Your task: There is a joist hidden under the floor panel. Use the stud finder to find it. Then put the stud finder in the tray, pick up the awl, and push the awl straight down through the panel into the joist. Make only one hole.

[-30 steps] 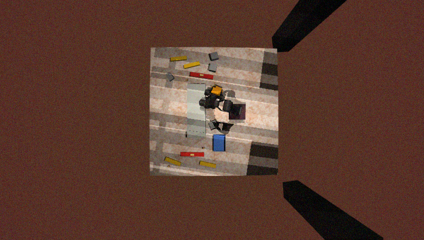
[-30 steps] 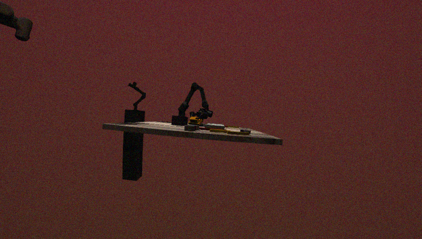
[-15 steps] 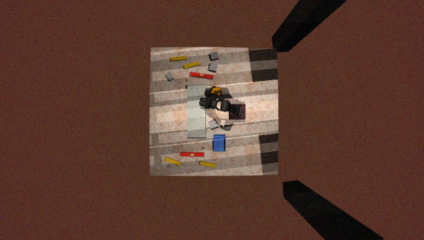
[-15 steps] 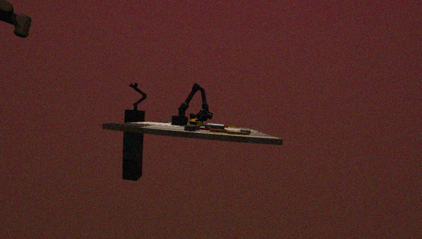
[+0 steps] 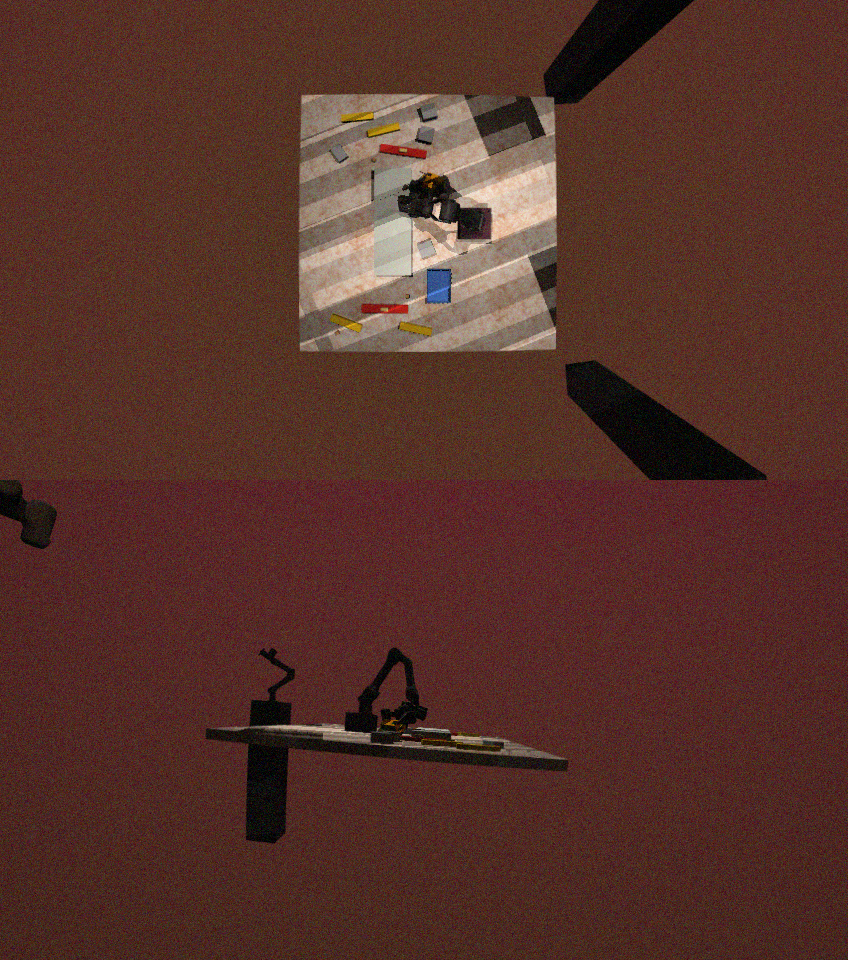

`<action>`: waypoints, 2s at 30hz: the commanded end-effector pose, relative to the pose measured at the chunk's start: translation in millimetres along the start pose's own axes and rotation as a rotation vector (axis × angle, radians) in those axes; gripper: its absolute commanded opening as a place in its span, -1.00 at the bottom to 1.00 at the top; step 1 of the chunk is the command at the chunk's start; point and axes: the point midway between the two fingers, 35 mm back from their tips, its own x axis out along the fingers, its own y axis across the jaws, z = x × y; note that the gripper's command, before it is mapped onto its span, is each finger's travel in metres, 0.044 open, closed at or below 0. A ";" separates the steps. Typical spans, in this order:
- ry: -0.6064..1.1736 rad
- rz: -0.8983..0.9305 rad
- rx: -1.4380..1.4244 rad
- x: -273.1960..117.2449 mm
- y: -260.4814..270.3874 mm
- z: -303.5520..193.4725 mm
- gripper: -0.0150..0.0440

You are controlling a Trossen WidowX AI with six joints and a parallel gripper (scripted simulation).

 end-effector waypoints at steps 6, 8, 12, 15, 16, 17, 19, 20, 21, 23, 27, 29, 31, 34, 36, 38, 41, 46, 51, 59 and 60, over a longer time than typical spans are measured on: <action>0.004 -0.001 0.005 0.2 0.1 -0.3 0.79; 0.004 -0.001 0.005 0.2 0.1 -0.3 0.79; 0.004 -0.001 0.005 0.2 0.1 -0.3 0.79; 0.004 -0.001 0.005 0.2 0.1 -0.3 0.79; 0.004 -0.001 0.005 0.2 0.1 -0.3 0.79; 0.004 -0.001 0.005 0.2 0.1 -0.3 0.79; 0.004 -0.001 0.005 0.2 0.1 -0.3 0.79; 0.004 -0.001 0.004 0.2 0.1 0.1 0.79; 0.003 -0.001 0.004 0.3 0.1 0.6 0.79; 0.000 -0.002 0.003 0.7 0.0 2.4 0.79; 0.000 -0.002 0.003 -0.6 -0.2 4.4 0.79; 0.000 -0.002 0.003 -1.1 -0.2 5.3 0.79; 0.000 -0.002 0.003 -1.1 -0.2 5.3 0.79; 0.000 -0.002 0.003 -1.1 -0.2 5.3 0.79; 0.000 -0.002 0.003 -1.3 -0.2 5.5 0.79; -0.001 -0.002 0.003 -2.0 -0.2 6.4 0.79; -0.001 -0.002 0.003 -3.1 -0.2 7.7 0.79; -0.001 -0.002 0.003 -3.1 -0.2 7.7 0.79; -0.001 -0.002 0.003 -3.1 -0.2 7.7 0.79; -0.001 -0.002 0.003 -3.1 -0.2 7.7 0.79; -0.001 -0.002 0.003 -3.1 -0.2 7.7 0.79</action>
